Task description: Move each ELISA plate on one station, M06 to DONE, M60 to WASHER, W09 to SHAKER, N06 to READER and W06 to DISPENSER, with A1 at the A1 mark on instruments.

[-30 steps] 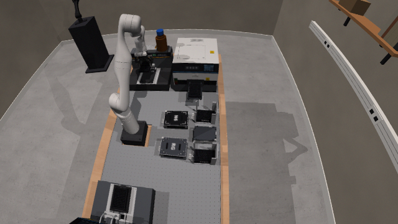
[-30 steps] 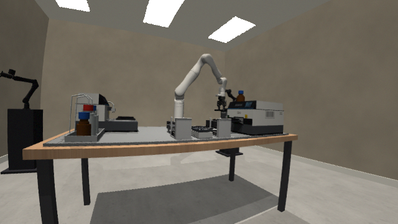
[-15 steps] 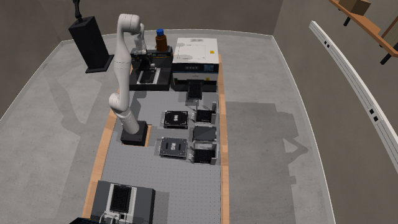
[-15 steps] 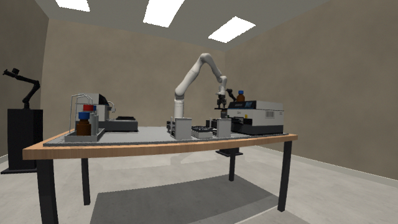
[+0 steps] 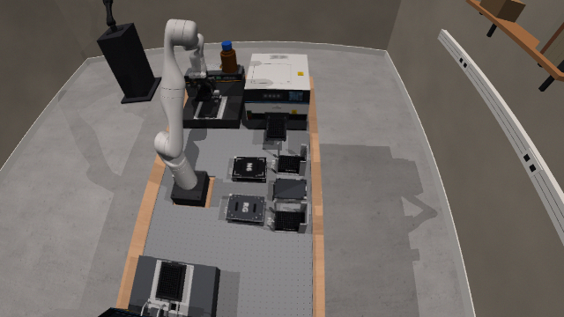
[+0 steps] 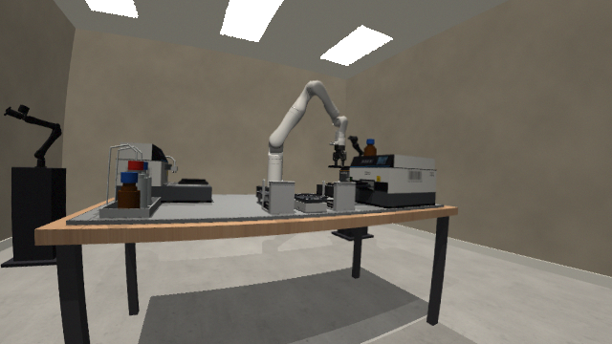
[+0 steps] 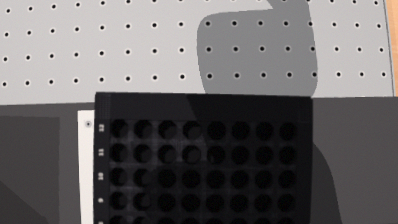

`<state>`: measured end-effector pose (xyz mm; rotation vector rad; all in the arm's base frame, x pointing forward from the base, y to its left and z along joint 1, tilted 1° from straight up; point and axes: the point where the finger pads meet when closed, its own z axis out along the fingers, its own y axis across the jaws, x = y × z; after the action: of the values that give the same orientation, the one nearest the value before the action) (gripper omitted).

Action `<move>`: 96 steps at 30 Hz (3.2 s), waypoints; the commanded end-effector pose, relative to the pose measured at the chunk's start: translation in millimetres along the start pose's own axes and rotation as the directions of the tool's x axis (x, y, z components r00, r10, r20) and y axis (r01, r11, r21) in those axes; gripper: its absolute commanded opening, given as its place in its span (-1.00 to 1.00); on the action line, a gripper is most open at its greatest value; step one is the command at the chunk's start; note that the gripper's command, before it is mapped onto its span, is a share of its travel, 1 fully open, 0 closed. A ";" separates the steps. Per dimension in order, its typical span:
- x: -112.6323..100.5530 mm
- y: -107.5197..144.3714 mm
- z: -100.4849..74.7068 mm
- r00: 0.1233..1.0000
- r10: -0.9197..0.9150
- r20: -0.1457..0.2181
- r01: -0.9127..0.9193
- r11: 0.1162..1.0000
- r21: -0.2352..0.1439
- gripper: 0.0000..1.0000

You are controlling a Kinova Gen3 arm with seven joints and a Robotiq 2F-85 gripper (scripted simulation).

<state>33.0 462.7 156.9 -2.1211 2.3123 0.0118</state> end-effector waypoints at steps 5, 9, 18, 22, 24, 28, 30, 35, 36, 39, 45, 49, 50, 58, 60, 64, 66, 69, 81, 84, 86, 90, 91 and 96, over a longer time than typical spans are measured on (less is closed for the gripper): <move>20.7 -1.6 -0.7 0.997 0.074 0.003 -0.074 0.997 0.000 0.88; 34.0 -2.7 -0.7 0.997 0.079 0.003 -0.079 0.997 0.000 0.88; 60.4 -4.8 -0.6 0.991 0.137 0.003 -0.137 0.991 0.000 0.88; 67.1 -5.4 -0.5 0.987 0.160 0.003 -0.160 0.987 0.000 0.88; 73.7 -5.9 -0.5 0.983 0.183 0.003 -0.183 0.983 0.000 0.88; 87.0 -7.0 -0.5 0.980 0.200 0.003 -0.200 0.980 0.000 0.88; 93.6 -7.5 -0.4 0.980 0.200 0.003 -0.200 0.980 0.000 0.88; 106.7 -8.7 -0.4 0.975 0.222 0.003 -0.222 0.975 0.000 0.88; 110.0 -9.1 -0.4 0.972 0.234 0.003 -0.234 0.972 0.000 0.88; 113.4 -9.4 -0.4 0.969 0.245 0.003 -0.245 0.969 0.000 0.88; 133.3 -11.5 -0.3 0.950 0.312 0.003 -0.312 0.950 0.000 0.88; 146.5 -12.9 -0.2 0.948 0.317 0.003 -0.317 0.948 0.000 0.88; 149.8 -13.2 -0.2 0.948 0.317 0.003 -0.317 0.948 0.000 0.88; 159.8 -23.0 -0.2 0.937 0.350 0.003 -0.350 0.937 0.000 0.88; 162.5 -29.1 -0.2 0.928 0.372 0.003 -0.372 0.928 -0.001 0.88; 168.0 -41.3 -0.2 0.910 0.415 0.003 -0.415 0.910 -0.001 0.88; 170.7 -47.3 -0.2 0.903 0.430 0.003 -0.430 0.903 -0.001 0.88; 174.7 -56.5 -0.1 0.903 0.430 0.003 -0.430 0.903 -0.001 0.88; 186.2 -87.8 -0.1 0.859 0.512 0.003 -0.512 0.859 -0.001 0.88; 189.5 -97.3 -0.1 0.844 0.537 0.003 -0.537 0.844 -0.001 0.88; 191.7 -103.5 -0.1 0.844 0.537 0.003 -0.537 0.844 -0.001 0.88; 193.9 -109.8 -0.1 0.844 0.537 0.003 -0.537 0.844 -0.001 0.88; 195.0 -113.0 -0.1 0.844 0.537 0.003 -0.537 0.844 -0.001 0.88; 200.1 -127.6 -0.1 0.825 0.566 0.003 -0.566 0.825 -0.001 0.88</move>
<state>133.3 256.2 154.9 -1.3786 2.8192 0.0138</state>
